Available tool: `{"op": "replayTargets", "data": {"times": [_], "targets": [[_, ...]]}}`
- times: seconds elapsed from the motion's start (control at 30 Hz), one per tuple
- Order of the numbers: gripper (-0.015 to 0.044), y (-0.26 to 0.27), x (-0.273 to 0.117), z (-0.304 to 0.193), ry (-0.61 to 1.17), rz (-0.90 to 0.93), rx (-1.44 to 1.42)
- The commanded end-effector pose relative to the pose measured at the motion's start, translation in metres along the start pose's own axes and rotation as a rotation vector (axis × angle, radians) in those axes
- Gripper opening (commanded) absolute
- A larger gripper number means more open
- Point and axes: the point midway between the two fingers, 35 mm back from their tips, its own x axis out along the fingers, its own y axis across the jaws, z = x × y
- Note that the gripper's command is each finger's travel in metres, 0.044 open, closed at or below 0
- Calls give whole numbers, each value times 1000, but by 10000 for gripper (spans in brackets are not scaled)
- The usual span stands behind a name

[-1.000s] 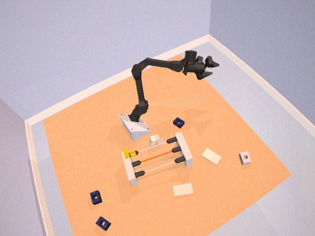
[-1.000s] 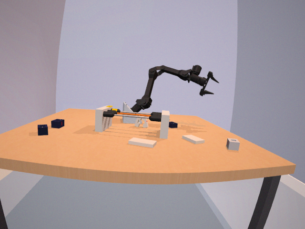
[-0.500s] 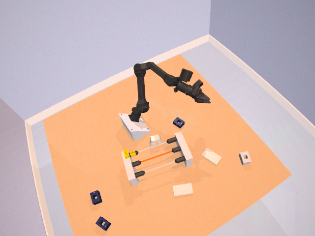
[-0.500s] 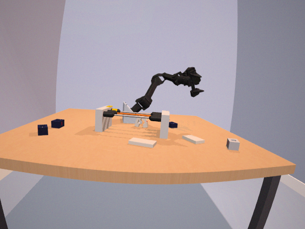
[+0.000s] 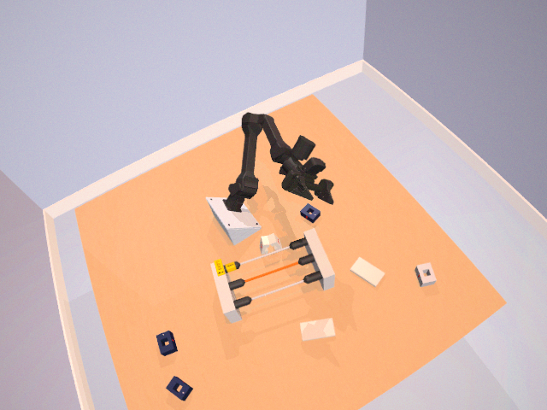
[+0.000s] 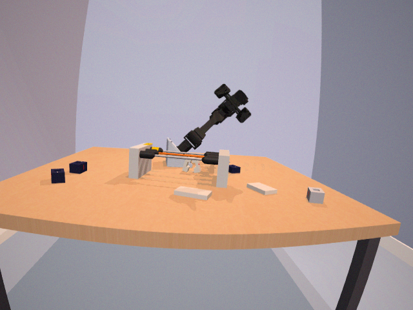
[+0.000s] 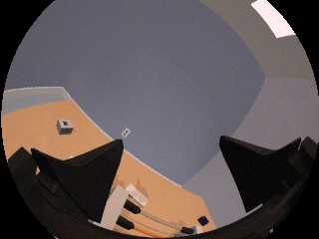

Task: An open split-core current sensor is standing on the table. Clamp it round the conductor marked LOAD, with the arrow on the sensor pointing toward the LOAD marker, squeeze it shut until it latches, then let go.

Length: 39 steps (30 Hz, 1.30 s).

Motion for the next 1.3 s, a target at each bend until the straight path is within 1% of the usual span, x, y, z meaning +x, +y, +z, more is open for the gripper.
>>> {"op": "replayTargets", "data": {"times": [0.0, 0.17, 0.27, 0.33, 0.57, 0.77, 0.87, 0.93, 1.27], "targets": [[440, -8, 4, -11, 44, -23, 5], [440, -51, 27, -80, 377, -75, -20], [440, -79, 28, -124, 577, -95, 7], [440, -97, 24, -148, 665, -139, 108], [440, -143, -11, -226, 1041, -134, 286], [440, -169, -63, -279, 1315, -73, 602], [440, -176, -91, -295, 1401, -24, 813], [440, -178, -102, -300, 1423, -1, 908], [440, -178, -103, -301, 1425, 2, 920]]}}
